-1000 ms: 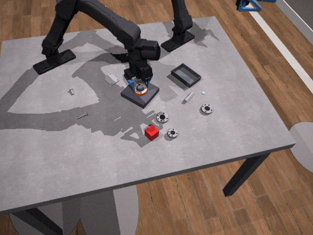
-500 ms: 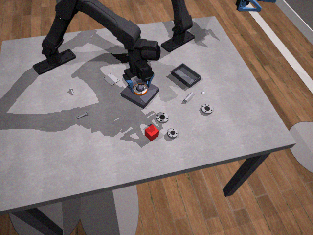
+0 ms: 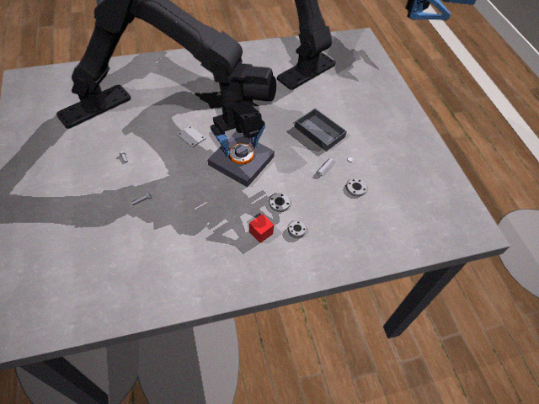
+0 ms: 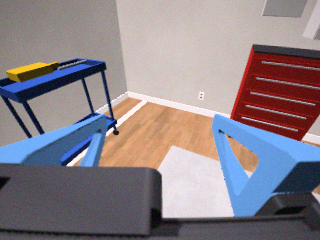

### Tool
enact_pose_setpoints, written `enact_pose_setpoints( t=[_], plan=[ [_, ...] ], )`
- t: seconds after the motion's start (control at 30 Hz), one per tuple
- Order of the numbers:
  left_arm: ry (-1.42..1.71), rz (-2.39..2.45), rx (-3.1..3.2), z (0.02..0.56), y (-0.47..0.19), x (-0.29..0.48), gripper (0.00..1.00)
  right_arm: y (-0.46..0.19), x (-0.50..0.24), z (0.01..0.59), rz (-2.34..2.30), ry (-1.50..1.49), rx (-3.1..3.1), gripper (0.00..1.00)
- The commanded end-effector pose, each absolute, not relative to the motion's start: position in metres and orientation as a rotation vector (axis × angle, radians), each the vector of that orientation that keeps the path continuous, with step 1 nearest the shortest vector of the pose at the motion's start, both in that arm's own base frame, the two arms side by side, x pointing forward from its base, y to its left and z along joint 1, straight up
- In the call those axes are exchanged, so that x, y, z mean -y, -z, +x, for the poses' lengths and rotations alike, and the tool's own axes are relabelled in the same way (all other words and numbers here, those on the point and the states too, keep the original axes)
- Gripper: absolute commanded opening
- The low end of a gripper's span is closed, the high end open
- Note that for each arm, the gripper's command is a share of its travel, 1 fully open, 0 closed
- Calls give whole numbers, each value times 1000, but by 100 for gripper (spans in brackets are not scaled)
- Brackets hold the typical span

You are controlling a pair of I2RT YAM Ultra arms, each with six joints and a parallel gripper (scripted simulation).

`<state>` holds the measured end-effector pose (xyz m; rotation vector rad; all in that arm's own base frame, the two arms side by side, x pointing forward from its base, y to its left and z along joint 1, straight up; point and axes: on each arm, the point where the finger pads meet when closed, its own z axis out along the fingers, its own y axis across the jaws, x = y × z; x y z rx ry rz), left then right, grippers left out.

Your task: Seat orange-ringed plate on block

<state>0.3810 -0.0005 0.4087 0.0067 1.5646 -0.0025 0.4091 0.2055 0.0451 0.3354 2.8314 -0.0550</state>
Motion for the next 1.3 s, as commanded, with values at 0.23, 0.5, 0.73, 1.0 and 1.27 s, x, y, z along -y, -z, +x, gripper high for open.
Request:
enact_pose_setpoints(
  t=[0.23,0.5,0.73,1.0,1.27],
  plan=[
    [5,21,-1521,377,-430,4,100,-91,-211,406,339,30,-2791,79],
    [5,21,-1521,377,-430,4,100,-118,-211,399,342,26,-2782,79],
    [5,21,-1521,377,-430,4,100,-121,-209,408,359,-5,-2749,79],
    [5,21,-1521,377,-430,4,100,-124,-209,408,361,-1,-2752,79],
    [3,14,-1526,378,-429,2,100,-148,-198,423,293,-121,-2657,79]
  ],
)
